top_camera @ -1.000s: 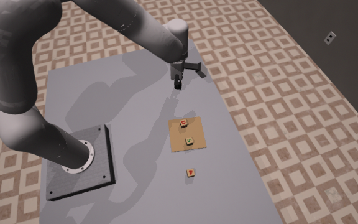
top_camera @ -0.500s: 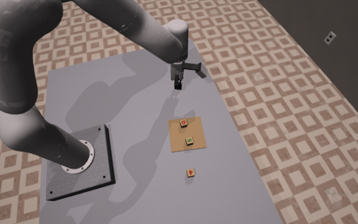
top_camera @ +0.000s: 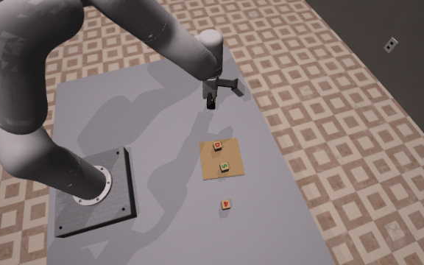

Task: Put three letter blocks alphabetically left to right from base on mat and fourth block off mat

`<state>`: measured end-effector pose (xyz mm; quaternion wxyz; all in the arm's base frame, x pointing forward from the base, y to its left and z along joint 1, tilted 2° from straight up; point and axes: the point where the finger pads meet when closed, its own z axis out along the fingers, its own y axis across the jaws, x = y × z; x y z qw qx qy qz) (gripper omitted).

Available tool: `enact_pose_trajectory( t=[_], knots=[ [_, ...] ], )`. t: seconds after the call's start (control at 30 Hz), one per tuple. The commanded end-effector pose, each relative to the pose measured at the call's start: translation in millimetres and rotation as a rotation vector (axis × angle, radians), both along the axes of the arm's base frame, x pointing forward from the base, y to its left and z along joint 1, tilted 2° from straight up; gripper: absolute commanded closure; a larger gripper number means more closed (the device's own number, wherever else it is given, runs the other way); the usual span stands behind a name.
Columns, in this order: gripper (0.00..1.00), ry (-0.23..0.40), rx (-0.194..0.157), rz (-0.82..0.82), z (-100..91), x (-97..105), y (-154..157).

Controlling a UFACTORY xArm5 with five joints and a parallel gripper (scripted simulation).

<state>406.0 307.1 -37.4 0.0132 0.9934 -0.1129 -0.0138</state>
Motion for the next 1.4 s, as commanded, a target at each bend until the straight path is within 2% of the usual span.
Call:
enact_pose_trajectory(
  t=[0.0, 1.37],
  knots=[
    [0.37, -0.004, 0.003, 0.000, -2.4, 1.3, 1.1],
    [0.37, -0.004, 0.003, 0.000, -5.9, 1.2, 1.1]
  ],
)
